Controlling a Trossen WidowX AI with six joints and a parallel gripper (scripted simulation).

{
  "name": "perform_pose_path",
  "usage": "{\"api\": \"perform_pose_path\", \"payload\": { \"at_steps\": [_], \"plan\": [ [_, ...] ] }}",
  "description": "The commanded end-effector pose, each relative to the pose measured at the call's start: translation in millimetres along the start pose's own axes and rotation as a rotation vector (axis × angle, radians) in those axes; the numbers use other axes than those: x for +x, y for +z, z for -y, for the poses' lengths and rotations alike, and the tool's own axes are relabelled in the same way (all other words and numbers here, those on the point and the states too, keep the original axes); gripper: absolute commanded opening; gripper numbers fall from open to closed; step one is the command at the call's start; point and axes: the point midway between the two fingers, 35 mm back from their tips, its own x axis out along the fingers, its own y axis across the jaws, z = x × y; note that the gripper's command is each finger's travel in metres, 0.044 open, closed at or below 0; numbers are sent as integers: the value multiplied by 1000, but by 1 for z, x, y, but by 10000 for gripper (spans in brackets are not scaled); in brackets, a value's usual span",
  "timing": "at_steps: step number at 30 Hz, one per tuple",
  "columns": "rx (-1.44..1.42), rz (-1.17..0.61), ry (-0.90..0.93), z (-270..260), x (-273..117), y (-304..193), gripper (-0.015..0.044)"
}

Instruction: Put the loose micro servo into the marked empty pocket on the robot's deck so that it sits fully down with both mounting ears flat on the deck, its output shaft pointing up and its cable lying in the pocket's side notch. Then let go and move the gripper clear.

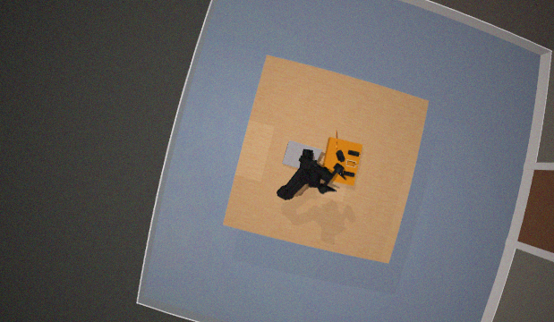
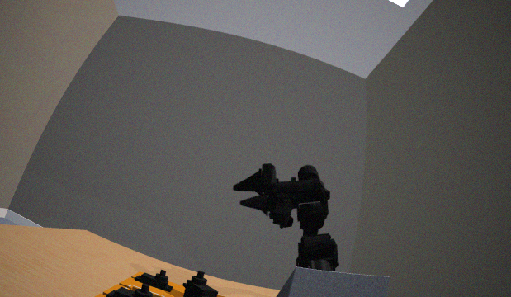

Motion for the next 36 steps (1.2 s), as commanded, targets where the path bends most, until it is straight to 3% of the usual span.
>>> {"api": "perform_pose_path", "payload": {
  "at_steps": [1, 36],
  "plan": [
    [-6, 0, 0, 0, 0, 0, 426],
    [-1099, -46, -103, 49, 16, -18, 440]
  ]
}}
